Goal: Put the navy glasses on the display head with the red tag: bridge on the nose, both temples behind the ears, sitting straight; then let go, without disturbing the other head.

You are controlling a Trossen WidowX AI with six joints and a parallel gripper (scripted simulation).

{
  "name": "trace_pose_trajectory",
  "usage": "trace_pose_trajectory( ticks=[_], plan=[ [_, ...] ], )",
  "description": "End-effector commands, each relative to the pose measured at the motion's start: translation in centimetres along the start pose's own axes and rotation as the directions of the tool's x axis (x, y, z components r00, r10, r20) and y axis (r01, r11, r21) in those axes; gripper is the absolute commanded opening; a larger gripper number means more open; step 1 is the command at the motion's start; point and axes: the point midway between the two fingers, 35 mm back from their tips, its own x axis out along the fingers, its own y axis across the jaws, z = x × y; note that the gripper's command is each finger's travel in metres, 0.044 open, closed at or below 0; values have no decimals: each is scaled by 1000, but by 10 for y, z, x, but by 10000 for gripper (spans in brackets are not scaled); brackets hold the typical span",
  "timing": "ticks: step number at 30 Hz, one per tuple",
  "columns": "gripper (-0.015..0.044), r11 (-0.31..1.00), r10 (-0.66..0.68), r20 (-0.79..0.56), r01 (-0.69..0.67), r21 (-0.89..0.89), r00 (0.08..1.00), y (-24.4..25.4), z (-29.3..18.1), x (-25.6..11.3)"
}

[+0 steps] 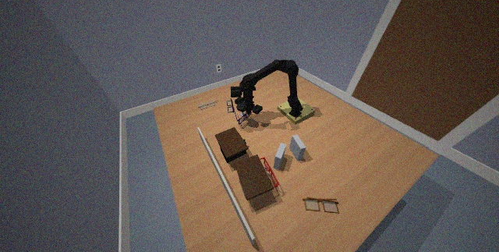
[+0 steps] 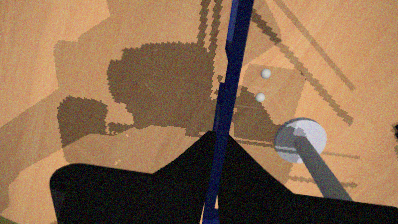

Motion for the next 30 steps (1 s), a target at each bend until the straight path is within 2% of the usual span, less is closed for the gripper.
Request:
trace_pose_trajectory(
  ticks=[1, 6, 16, 23, 30],
  plan=[
    [0, 1000, 0, 2, 0, -3, 1000, 0, -3, 0],
    [0, 1000, 0, 1, 0, -3, 1000, -1, -4, -9],
    [0, 1000, 0, 1, 0, -3, 1000, 0, -9, -59],
    [0, 1000, -1, 1, 1, -3, 1000, -1, -11, -60],
    [0, 1000, -2, -3, 2, -3, 1000, -13, -39, -60]
  ],
)
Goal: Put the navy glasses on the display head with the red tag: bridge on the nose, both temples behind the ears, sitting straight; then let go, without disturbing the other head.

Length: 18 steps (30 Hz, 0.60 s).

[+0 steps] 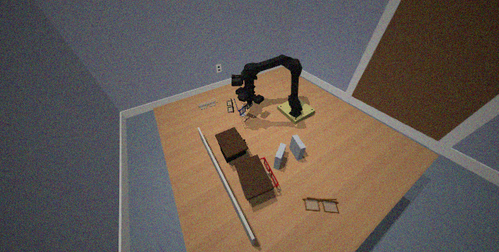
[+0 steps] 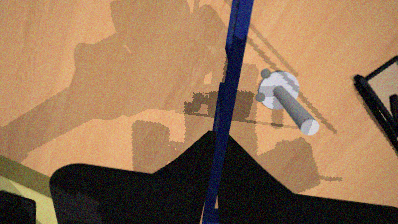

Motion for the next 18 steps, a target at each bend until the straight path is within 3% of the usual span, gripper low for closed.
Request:
trace_pose_trajectory(
  ticks=[1, 8, 18],
  plan=[
    [0, 1000, 1, -2, -1, 2, 1000, -6, -21, 0],
    [0, 1000, 0, -5, 0, 2, 1000, -14, -53, 0],
    [0, 1000, 0, -5, 0, 2, 1000, -16, -53, 15]
  ],
)
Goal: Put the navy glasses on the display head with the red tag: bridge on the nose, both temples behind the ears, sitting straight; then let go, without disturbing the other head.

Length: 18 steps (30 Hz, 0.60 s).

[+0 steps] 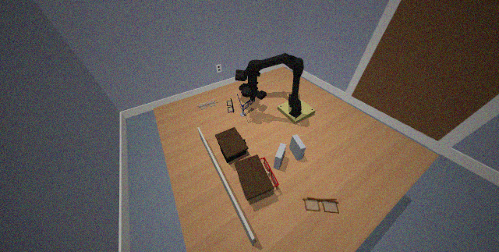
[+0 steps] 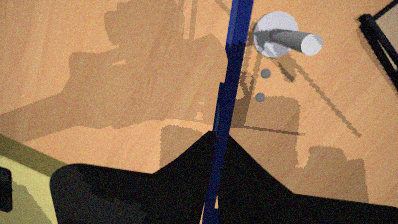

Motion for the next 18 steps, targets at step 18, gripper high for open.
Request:
trace_pose_trajectory(
  ticks=[18],
  plan=[
    [0, 1000, 6, 0, -6, -3, 1000, 3, -4, 55]
  ],
)
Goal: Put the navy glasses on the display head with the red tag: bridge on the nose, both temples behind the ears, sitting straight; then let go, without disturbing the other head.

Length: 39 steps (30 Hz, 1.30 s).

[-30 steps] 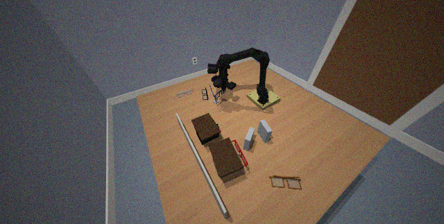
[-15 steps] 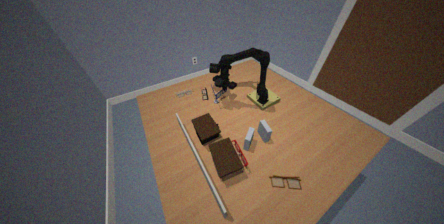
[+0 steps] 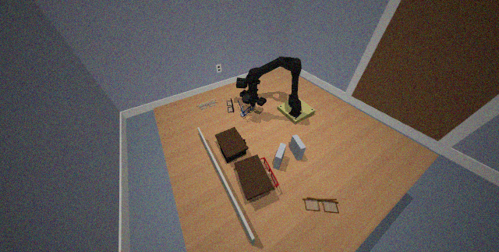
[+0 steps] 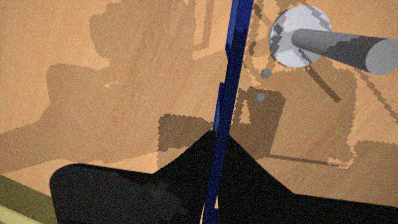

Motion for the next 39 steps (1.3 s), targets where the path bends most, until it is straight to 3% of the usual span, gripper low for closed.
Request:
trace_pose_trajectory(
  ticks=[1, 39],
  plan=[
    [0, 1000, 2, 2, -2, 3, 1000, 2, -2, 2],
    [0, 1000, 3, -1, -3, 3, 1000, 17, -24, 2]
  ],
)
